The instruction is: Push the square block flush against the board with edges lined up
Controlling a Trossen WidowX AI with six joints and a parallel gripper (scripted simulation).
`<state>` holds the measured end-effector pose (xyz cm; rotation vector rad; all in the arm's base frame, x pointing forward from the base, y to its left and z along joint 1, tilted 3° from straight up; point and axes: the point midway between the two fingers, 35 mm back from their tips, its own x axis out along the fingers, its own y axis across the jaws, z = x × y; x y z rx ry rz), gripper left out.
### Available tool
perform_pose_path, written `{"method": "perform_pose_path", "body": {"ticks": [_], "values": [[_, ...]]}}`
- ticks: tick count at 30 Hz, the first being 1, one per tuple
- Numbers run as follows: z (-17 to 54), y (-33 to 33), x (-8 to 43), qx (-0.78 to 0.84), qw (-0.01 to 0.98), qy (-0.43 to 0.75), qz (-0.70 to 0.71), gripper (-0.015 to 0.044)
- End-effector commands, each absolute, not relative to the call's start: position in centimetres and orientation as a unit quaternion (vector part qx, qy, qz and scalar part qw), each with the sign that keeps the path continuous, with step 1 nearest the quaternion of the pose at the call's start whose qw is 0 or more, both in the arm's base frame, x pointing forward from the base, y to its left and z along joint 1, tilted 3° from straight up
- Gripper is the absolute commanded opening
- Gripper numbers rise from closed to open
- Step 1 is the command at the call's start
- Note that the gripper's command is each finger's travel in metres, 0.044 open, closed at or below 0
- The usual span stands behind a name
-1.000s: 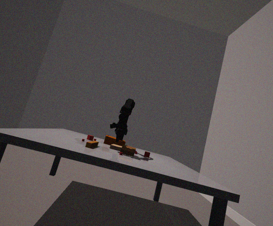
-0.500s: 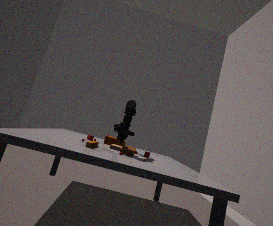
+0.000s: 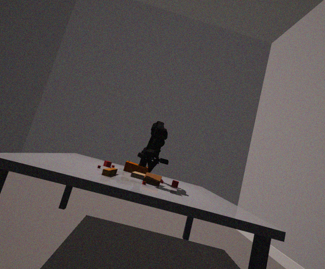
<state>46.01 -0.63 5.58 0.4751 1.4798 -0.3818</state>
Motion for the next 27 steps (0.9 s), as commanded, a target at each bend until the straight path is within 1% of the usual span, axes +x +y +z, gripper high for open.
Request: {"method": "perform_pose_path", "body": {"ticks": [1,6,11,13,16,27], "values": [[5.4,0.4,46.7,0.162,0.709,0.676,-0.122,0.0000],[5.4,1.4,47.4,0.109,0.718,0.683,-0.071,0.0000],[5.4,1.4,47.4,0.107,0.719,0.683,-0.069,0.0000],[4.2,1.5,47.5,0.107,0.719,0.683,-0.069,0.0000],[0.3,1.7,47.7,0.107,0.719,0.683,-0.069,0.0000],[0.0,1.8,47.6,0.107,0.719,0.684,-0.069,0.0000]]}}
